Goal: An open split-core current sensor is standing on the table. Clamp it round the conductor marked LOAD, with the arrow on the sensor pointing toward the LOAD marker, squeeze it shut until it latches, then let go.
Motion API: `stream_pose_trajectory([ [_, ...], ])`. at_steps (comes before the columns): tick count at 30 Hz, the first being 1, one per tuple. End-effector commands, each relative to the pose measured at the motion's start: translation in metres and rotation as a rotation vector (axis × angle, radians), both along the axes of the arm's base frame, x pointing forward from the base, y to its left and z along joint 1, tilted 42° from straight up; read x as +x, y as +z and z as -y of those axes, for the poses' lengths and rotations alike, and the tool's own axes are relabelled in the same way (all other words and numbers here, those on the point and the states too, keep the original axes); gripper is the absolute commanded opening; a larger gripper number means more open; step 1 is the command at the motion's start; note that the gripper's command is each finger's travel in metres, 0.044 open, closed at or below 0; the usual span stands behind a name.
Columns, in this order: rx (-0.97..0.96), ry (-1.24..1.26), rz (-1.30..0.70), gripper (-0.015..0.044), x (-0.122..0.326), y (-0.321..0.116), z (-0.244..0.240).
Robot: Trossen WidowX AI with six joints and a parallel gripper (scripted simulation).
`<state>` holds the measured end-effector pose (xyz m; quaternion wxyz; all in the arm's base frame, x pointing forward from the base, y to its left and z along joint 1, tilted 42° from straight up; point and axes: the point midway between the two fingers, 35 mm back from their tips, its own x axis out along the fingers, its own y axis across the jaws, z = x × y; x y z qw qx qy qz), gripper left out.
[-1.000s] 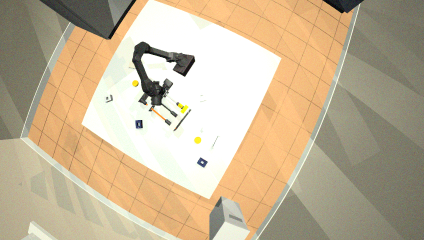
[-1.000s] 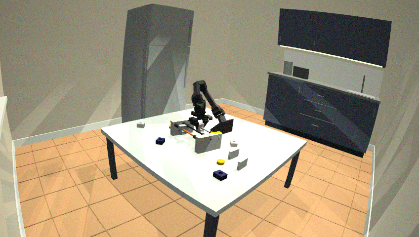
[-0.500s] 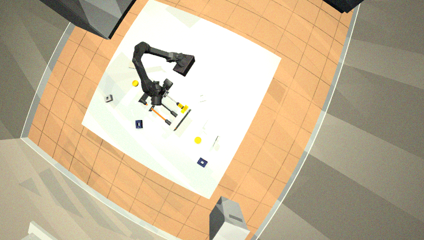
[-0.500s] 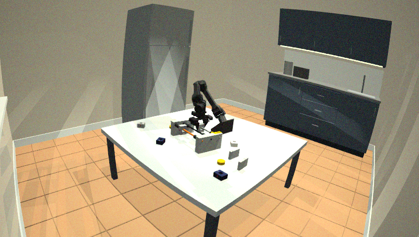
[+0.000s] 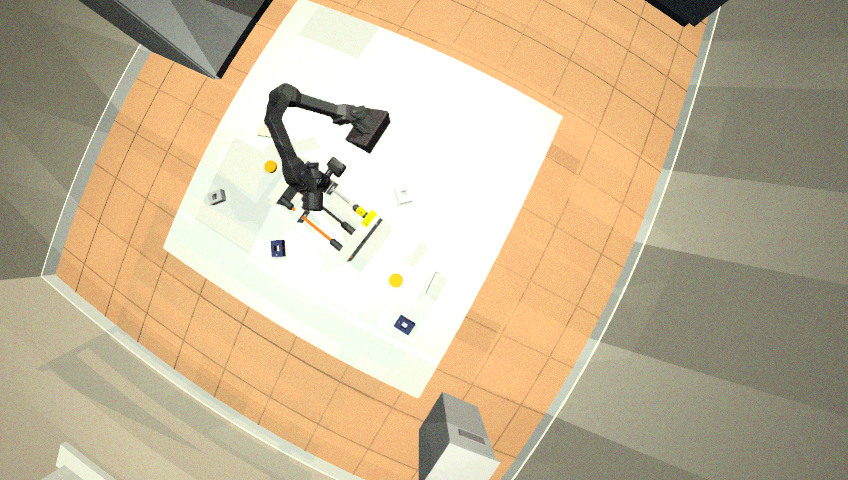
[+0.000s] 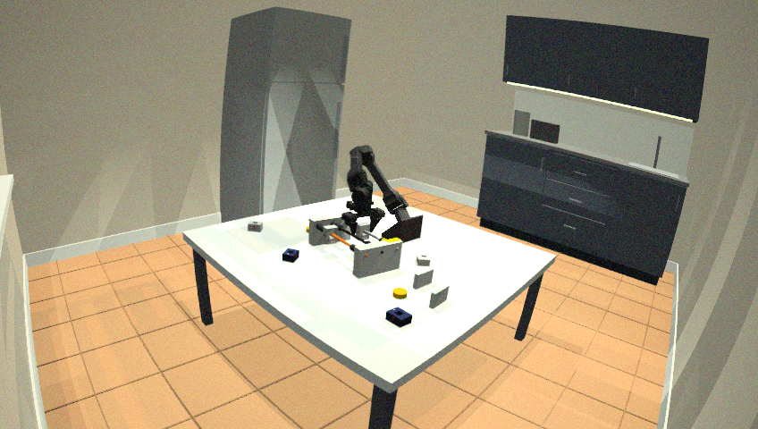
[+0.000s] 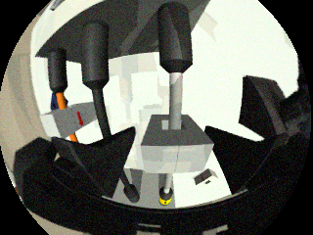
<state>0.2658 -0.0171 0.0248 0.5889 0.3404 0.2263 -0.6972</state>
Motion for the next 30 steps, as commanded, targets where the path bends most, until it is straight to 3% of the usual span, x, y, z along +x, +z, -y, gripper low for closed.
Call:
stream_pose_trajectory([
  [1,0.0,0.0,-0.001,0.044,0.0,0.002,-0.002],
  [9,0.007,-0.004,0.012,0.044,0.006,0.073,-0.064],
  [30,0.007,-0.005,0.012,0.044,0.006,0.075,-0.065],
])
